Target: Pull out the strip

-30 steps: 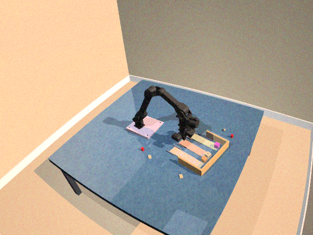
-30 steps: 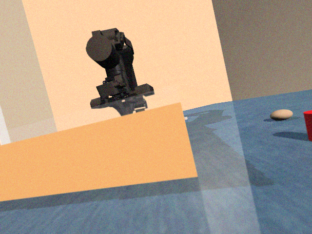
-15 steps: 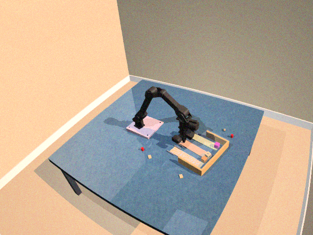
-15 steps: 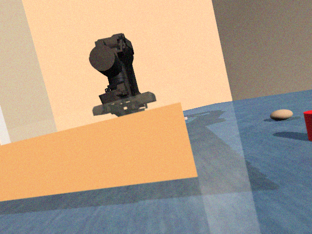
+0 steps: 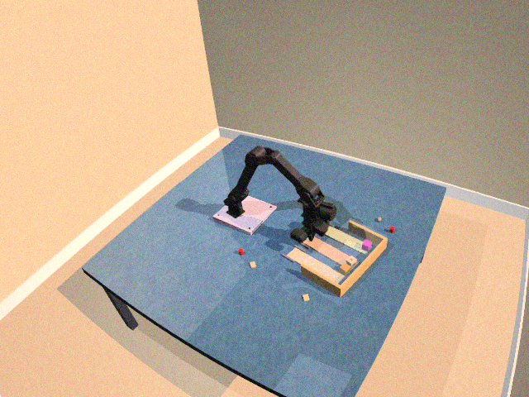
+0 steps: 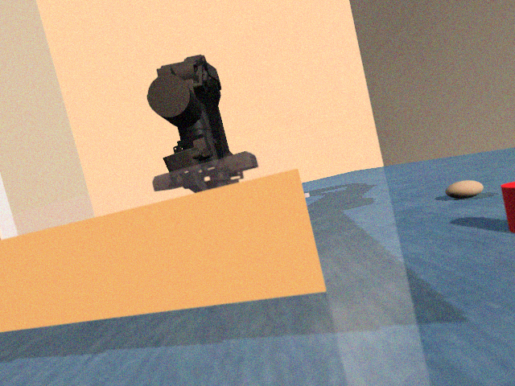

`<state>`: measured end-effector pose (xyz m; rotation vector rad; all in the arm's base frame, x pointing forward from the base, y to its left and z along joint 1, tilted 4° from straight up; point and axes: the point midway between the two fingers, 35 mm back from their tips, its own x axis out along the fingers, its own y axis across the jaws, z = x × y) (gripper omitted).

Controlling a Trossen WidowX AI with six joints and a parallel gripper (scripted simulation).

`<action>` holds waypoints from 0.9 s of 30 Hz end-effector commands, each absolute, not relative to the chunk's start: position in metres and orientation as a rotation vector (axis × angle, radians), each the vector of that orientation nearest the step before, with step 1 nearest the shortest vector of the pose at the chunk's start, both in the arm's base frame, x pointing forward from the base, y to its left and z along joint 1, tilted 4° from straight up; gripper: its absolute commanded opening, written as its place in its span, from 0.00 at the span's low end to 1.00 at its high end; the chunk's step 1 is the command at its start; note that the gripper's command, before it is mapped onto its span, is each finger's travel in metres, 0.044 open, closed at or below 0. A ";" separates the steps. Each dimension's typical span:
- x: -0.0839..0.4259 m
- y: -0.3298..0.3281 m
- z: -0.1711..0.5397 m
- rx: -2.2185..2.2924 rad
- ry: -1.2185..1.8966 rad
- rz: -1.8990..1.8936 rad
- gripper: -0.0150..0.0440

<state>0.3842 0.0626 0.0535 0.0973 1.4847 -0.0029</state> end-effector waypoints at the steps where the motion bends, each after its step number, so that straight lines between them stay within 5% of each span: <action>1: 0.385 0.063 0.053 0.098 1.481 -0.007 0.25; 27: 0.385 0.063 0.051 0.098 1.481 -0.007 0.25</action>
